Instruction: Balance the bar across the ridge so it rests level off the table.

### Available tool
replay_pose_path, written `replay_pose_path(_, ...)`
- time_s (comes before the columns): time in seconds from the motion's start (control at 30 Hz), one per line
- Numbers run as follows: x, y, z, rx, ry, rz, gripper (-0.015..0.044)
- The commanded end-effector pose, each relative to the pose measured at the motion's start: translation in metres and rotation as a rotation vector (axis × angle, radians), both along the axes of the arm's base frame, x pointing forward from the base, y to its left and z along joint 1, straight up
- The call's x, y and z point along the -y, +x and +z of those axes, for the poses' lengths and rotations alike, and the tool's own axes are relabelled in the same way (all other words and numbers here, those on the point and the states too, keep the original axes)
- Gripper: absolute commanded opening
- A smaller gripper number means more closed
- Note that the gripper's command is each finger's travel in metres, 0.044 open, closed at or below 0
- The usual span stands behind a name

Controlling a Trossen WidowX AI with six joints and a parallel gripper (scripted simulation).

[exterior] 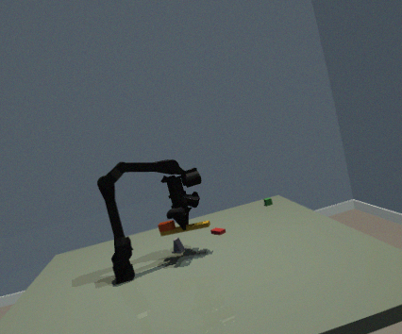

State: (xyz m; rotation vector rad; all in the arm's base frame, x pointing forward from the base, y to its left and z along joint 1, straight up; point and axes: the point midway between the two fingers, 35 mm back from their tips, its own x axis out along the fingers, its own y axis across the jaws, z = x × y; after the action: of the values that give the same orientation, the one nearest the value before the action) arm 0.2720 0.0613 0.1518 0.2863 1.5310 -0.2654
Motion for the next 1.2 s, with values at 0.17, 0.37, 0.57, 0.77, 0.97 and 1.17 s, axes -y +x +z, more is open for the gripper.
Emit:
replay_pose_path(0.17, -0.01, -0.002, 0.0, 0.002, -0.011, 0.336, 0.0)
replay_pose_path(0.37, -0.018, -0.002, 0.001, 0.004, -0.016, 0.574, 0.0)
replay_pose_path(0.57, -0.026, -0.003, 0.001, 0.006, -0.021, 0.812, 0.0)
replay_pose_path(0.77, -0.036, -0.004, 0.001, 0.009, -0.025, 1.051, 0.0)
replay_pose_path(0.97, -0.046, -0.006, 0.001, 0.011, -0.03, 1.289, 0.0)
replay_pose_path(1.17, -0.057, -0.009, 0.001, 0.014, -0.035, 1.528, 0.0)
